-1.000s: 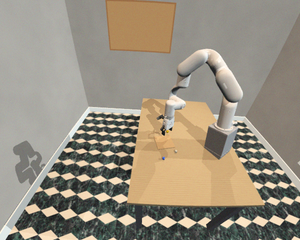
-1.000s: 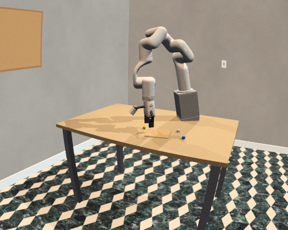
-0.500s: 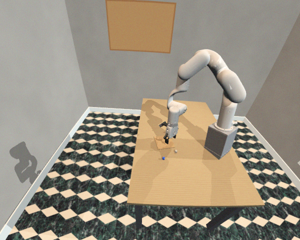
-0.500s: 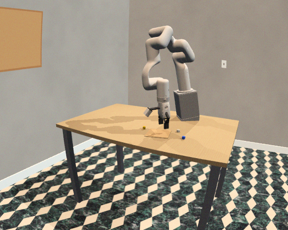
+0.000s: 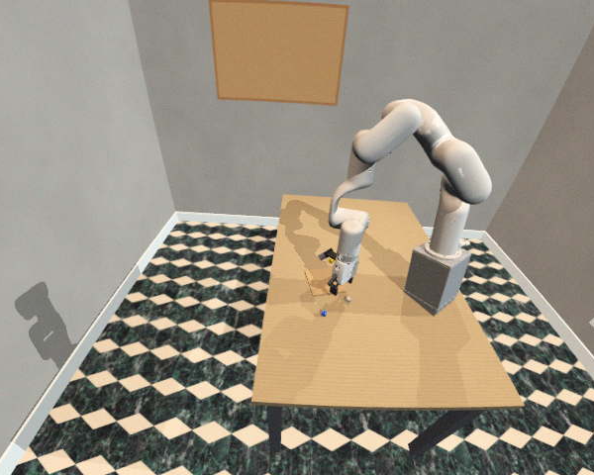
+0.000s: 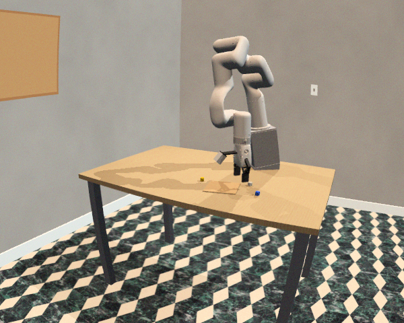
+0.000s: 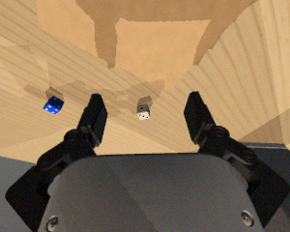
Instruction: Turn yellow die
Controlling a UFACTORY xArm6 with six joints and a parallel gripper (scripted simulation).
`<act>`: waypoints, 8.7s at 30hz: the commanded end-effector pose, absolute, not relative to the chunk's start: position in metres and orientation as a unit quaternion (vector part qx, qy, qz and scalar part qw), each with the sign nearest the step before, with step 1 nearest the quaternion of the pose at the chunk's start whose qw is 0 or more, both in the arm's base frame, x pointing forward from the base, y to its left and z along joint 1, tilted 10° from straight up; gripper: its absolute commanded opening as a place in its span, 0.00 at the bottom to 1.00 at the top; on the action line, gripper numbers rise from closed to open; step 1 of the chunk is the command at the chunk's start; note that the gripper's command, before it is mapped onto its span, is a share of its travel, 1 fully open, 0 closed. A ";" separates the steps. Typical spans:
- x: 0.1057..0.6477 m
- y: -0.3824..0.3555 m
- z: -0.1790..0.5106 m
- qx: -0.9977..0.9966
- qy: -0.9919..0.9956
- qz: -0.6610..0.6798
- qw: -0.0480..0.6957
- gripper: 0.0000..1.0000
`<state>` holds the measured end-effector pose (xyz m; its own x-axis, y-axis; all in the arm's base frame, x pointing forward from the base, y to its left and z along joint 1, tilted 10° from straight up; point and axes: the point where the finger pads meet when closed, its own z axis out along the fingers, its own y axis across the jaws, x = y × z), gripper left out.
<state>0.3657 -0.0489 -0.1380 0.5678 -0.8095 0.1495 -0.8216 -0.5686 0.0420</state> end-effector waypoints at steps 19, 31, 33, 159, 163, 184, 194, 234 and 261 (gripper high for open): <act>0.367 -0.047 -0.138 0.883 -0.462 0.069 0.052 1.00; 0.367 -0.047 -0.138 0.883 -0.462 0.069 0.052 1.00; 0.367 -0.047 -0.138 0.883 -0.462 0.069 0.052 1.00; 0.444 -0.067 -0.021 0.856 -0.510 0.070 0.047 1.00; 0.430 -0.098 -0.019 0.845 -0.528 0.070 0.046 1.00; 0.340 -0.215 -0.011 0.788 -0.610 0.078 0.040 1.00; 0.340 -0.215 -0.011 0.788 -0.610 0.078 0.040 1.00; 0.342 -0.218 -0.023 0.963 -0.255 0.056 0.070 1.00; 0.344 -0.219 -0.036 0.987 0.132 0.024 0.086 1.00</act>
<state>0.3424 -0.2186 -0.0343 0.9909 0.1219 0.0570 0.1084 -0.9739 0.1993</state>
